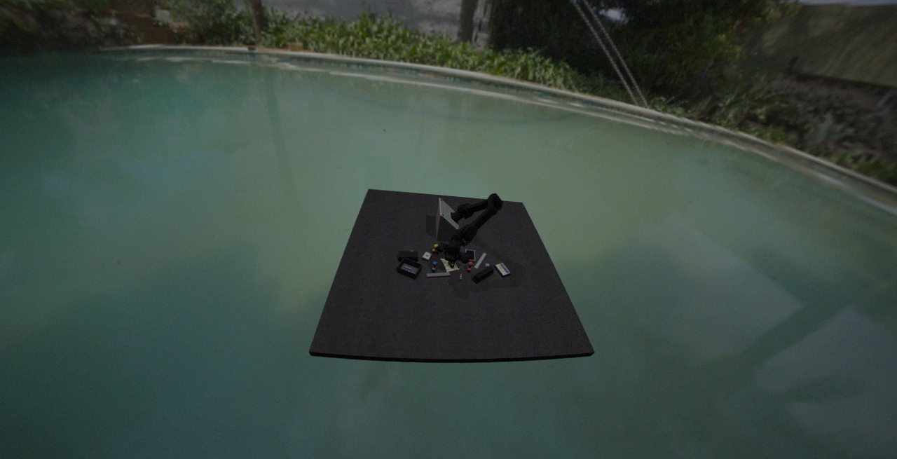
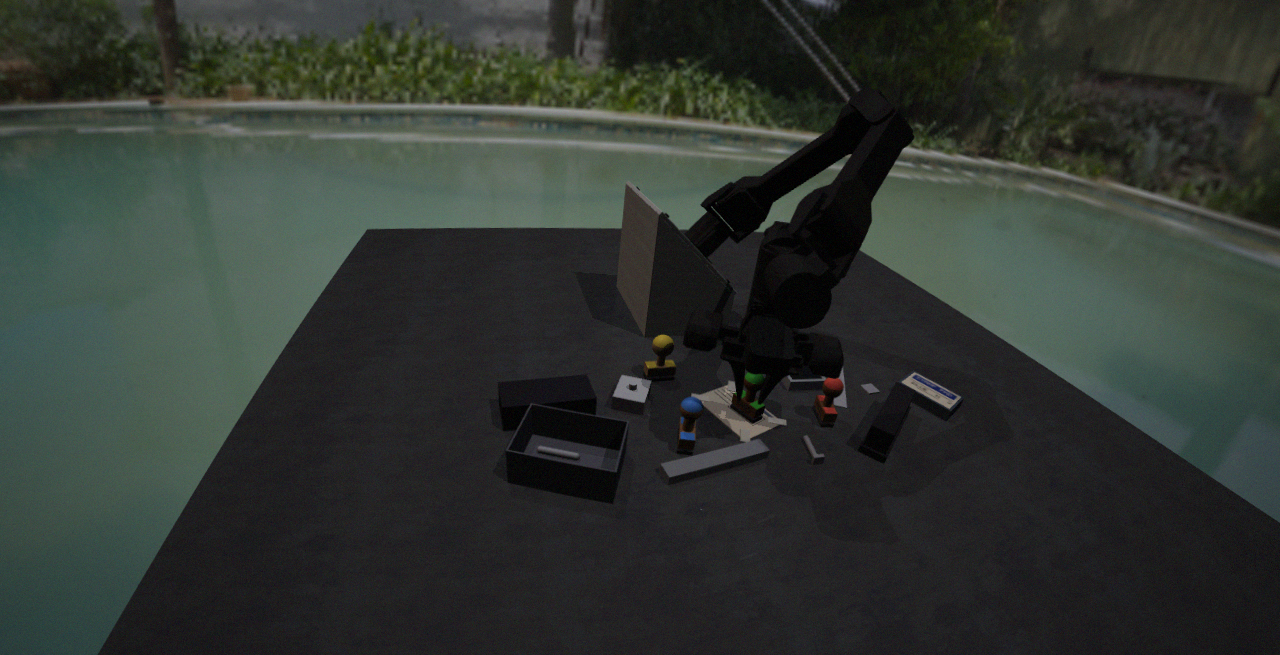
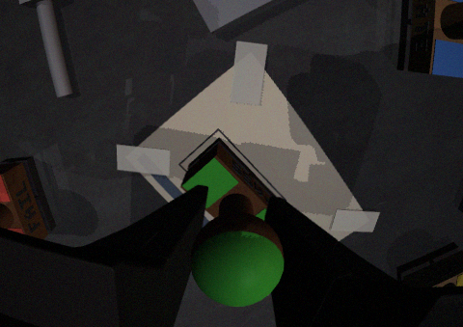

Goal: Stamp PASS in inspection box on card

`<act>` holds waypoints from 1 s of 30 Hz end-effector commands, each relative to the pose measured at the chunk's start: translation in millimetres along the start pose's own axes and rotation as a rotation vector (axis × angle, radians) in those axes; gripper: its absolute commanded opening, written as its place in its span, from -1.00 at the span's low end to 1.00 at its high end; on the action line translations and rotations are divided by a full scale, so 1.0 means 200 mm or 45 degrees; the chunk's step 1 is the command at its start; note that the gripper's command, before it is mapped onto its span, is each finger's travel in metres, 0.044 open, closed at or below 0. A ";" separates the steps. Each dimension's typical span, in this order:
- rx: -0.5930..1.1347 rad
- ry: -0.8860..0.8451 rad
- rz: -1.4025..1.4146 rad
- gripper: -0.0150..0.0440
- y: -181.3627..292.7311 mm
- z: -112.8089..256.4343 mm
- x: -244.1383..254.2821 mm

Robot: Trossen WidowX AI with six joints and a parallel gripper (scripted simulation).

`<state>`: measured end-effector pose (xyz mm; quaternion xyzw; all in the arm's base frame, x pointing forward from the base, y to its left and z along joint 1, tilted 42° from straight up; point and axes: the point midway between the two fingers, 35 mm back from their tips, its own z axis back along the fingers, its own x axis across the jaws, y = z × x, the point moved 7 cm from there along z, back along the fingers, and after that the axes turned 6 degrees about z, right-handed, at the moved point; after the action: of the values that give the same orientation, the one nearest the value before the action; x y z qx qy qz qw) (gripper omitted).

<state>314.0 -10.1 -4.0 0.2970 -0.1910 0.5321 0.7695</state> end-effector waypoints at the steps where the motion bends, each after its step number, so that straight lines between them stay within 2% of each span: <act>1: 0.002 -0.004 0.002 -0.49 0.00 -0.01 0.00; 30: 0.002 -0.003 0.002 -0.49 0.00 0.05 0.00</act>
<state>314.8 -14.8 1.4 0.2991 -0.1914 0.5307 0.7696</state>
